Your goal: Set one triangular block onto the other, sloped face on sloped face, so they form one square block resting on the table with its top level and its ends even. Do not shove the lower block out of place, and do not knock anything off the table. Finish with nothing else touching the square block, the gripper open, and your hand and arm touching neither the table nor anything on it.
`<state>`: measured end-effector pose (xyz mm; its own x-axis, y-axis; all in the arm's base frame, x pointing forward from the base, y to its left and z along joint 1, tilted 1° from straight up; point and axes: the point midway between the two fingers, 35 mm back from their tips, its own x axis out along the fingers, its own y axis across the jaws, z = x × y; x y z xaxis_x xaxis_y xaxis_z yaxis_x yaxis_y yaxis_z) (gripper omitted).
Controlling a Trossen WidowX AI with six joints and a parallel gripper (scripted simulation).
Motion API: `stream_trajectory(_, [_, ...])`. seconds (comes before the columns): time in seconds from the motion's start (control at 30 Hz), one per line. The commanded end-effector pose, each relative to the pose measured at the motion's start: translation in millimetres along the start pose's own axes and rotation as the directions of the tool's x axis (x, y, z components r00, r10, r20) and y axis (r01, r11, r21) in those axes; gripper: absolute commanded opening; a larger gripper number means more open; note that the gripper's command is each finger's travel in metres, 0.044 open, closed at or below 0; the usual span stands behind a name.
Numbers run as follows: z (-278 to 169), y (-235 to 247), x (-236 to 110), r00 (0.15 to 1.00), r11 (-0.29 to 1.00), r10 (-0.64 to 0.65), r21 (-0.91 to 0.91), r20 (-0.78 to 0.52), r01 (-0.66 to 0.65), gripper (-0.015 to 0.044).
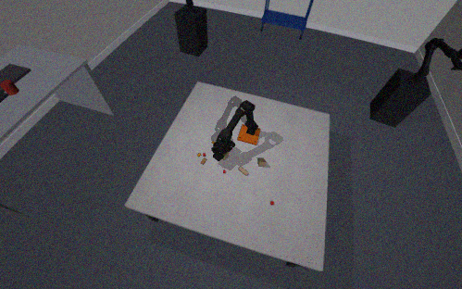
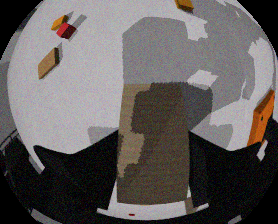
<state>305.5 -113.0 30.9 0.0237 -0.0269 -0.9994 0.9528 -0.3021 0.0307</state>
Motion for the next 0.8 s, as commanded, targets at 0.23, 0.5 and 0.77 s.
stream_trajectory(0.23, [0.0, 0.0, -0.2, 1.000, 1.000, -0.001, 0.000, 0.000, 0.001, 0.0315])
stream_trajectory(0.5, [0.0, 0.0, -0.2, 1.000, 1.000, -0.001, 0.000, 0.000, 0.001, 0.0440])
stream_trajectory(0.77, [0.0, 1.4, -48.6, 1.000, 1.000, 0.000, 0.000, 0.000, 0.000, 0.0440])
